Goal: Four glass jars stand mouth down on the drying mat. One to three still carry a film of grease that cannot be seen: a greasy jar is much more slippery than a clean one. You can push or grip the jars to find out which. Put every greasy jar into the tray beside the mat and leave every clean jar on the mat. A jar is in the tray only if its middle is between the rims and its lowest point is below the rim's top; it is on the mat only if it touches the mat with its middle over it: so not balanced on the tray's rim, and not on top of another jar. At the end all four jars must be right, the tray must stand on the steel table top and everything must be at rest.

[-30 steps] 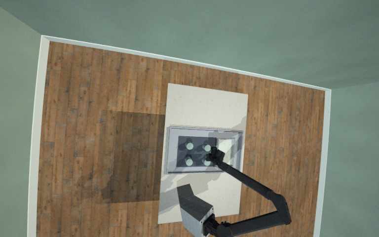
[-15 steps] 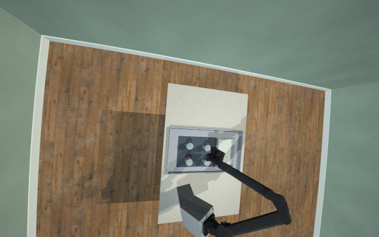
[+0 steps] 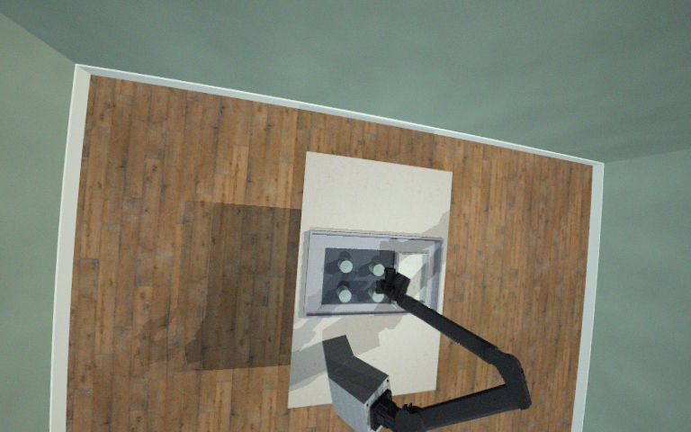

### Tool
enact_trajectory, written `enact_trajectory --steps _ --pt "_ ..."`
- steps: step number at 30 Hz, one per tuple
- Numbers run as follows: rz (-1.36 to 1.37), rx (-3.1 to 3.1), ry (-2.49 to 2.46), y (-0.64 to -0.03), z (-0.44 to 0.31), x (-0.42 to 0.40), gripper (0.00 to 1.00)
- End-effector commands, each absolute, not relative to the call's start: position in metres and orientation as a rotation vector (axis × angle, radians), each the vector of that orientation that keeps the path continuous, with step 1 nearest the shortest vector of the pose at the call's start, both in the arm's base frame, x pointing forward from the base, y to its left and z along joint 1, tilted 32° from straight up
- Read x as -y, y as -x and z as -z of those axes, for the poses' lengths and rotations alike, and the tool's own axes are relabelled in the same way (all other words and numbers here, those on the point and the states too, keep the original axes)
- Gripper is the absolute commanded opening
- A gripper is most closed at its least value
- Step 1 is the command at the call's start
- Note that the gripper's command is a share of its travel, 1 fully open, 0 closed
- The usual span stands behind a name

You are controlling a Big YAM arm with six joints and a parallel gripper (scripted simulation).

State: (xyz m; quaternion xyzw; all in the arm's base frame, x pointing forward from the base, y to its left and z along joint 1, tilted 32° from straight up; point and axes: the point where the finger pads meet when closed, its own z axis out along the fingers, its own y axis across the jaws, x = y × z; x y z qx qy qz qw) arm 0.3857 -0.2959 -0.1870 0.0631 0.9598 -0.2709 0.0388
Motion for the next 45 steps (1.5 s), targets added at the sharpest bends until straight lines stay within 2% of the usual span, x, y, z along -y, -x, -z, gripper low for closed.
enact_trajectory --steps 1,10,45 --pt "0.831 -2.933 -0.190 -0.393 0.175 0.288 0.00" --pt "0.831 -2.933 -0.190 -0.390 0.117 0.252 0.00" --pt "0.831 -2.933 -0.190 -0.390 0.117 0.252 0.00"
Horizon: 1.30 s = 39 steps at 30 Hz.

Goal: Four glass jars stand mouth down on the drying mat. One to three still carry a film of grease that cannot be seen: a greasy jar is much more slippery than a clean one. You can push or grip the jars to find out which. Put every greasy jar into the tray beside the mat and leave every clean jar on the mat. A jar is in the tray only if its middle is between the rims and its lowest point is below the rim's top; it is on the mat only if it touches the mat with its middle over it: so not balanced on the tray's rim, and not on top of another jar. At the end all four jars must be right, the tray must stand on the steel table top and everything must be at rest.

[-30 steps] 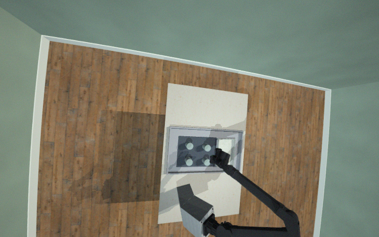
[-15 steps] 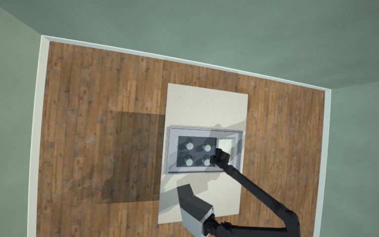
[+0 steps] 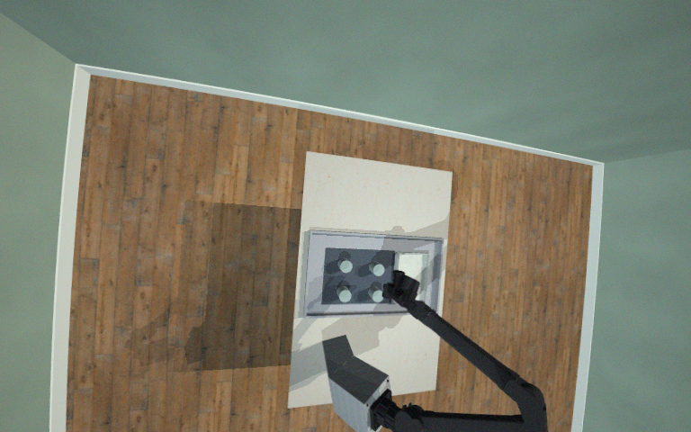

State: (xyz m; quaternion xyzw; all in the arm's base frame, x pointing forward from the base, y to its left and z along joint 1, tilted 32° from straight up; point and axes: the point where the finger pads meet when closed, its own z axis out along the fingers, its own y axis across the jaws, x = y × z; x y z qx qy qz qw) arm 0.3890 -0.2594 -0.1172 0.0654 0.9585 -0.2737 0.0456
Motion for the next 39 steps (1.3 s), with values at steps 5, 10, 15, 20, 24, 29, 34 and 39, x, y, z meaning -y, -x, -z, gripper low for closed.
enact_trajectory --steps 5,10,15,20,24,29,34,39 --pt "0.831 -2.933 -0.190 -0.384 0.119 0.243 0.00" --pt "0.831 -2.933 -0.190 -0.384 0.119 0.243 0.00" --pt "0.831 -2.933 -0.190 -0.388 0.140 0.209 0.00" --pt "0.831 -2.933 -0.190 -0.392 0.161 0.175 0.00" --pt "0.831 -2.933 -0.190 -0.394 0.169 0.162 0.00" --pt "0.831 -2.933 -0.190 -0.398 0.190 0.128 0.00" --pt "0.831 -2.933 -0.190 -0.402 0.211 0.094 0.00" --pt "0.831 -2.933 -0.190 -0.403 0.215 0.087 0.00"
